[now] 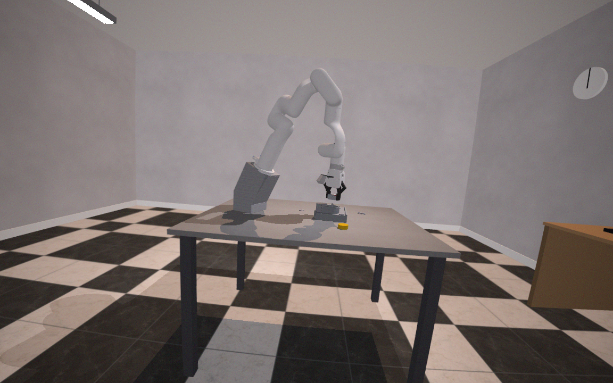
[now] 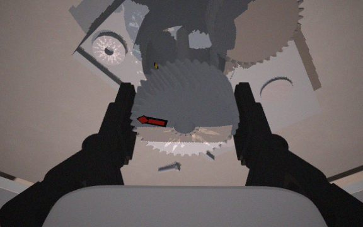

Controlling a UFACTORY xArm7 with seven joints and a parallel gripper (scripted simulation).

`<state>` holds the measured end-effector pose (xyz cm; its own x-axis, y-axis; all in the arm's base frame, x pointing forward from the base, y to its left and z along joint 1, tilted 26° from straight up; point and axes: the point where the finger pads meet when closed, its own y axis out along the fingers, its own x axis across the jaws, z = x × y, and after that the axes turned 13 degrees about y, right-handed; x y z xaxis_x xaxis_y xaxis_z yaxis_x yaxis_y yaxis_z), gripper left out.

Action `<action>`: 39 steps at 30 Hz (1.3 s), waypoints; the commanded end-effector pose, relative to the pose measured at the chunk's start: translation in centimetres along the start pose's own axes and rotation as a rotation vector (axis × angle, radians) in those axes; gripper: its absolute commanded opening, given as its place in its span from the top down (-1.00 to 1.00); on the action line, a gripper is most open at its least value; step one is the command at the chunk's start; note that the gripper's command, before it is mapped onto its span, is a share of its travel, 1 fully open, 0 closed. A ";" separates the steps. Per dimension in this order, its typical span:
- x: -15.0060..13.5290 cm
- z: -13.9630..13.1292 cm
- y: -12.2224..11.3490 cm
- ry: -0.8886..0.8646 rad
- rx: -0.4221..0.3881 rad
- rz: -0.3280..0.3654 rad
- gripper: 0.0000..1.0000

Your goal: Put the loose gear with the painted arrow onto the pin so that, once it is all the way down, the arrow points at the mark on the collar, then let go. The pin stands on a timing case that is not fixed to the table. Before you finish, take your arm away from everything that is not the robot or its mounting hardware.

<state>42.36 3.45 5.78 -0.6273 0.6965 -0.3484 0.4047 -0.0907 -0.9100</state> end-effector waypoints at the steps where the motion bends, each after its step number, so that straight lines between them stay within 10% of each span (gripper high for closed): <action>1: 0.0 -0.1 0.0 0.115 -0.009 0.030 1.00; 39: 0.0 -0.1 1.1 0.214 -0.011 0.030 1.00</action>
<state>42.59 3.43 5.21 -0.4579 0.8287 -0.3218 0.4294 -0.1107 -0.8963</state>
